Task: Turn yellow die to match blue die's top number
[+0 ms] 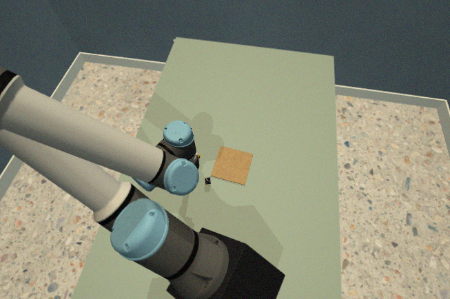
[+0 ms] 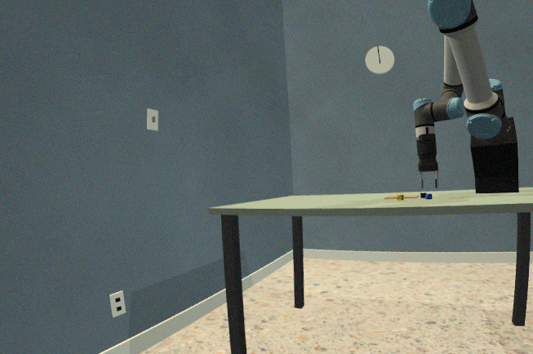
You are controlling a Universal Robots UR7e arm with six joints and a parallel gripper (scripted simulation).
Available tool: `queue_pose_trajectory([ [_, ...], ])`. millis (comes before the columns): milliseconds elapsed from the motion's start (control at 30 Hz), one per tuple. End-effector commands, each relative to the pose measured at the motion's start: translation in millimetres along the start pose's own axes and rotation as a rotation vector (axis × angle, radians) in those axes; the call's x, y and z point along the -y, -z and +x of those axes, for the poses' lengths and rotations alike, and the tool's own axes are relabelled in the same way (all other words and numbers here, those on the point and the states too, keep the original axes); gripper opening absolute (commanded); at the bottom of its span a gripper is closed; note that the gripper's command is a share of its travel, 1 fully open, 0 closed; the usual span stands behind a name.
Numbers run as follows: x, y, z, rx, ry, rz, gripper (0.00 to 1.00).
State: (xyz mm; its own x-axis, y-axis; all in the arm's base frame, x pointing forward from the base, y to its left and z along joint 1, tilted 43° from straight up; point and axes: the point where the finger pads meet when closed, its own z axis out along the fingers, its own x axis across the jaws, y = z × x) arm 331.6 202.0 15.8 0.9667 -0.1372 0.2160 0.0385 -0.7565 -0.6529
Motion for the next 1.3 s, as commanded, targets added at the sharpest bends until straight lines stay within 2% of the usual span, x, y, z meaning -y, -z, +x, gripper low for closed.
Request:
queue_pose_trajectory([
  [0, 0.0, 6.0, 0.1, 0.001, 0.000, 0.000, 1.00],
  [500, 0.0, 29.1, 0.1, 0.001, 0.000, 0.000, 1.00],
  [1267, -0.1, 75.1, 0.2, 0.001, 0.000, 0.000, 1.00],
])
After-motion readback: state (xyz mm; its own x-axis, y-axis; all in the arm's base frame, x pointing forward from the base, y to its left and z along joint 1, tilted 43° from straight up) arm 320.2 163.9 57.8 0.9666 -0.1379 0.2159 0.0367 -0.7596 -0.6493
